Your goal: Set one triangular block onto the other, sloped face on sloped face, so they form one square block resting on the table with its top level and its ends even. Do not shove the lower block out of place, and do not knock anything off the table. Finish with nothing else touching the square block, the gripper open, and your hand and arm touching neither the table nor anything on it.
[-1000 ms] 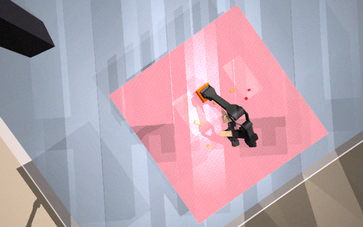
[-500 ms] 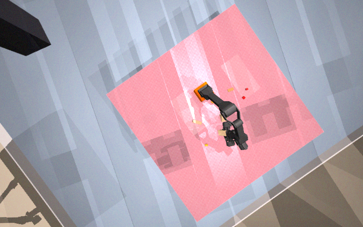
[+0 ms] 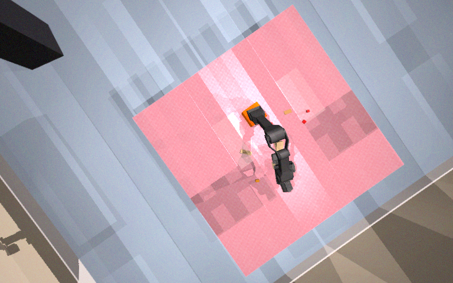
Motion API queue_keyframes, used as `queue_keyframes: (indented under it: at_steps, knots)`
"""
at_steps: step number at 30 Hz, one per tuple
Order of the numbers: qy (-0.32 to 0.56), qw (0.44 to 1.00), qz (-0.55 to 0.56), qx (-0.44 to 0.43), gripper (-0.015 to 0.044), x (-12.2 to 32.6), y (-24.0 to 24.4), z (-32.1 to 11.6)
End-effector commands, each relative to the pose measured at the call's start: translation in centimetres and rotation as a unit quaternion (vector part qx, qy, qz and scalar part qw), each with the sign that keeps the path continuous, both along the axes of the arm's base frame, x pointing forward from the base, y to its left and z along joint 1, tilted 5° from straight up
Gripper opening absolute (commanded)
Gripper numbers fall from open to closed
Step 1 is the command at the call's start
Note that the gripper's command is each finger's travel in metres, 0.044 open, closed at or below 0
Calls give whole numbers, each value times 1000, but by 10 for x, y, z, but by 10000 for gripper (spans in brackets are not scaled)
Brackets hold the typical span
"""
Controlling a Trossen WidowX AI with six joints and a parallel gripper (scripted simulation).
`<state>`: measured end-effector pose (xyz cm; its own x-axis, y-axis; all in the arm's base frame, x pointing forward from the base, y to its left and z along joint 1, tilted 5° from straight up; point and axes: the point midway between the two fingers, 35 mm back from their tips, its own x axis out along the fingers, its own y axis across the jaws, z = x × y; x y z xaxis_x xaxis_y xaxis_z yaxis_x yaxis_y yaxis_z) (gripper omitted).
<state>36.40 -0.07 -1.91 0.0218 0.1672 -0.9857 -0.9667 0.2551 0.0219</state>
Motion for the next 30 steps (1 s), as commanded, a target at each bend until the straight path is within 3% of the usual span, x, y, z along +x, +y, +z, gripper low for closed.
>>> queue_keyframes:
  at_steps: [1, 22, 30]
  knots:
    - [-13, 999, -1, 38, 0, -2, -6, 3]
    - [-79, 953, -4, 294, 0, -12, -44, 3]
    - [-69, 961, -4, 269, 210, -13, -40, 2]
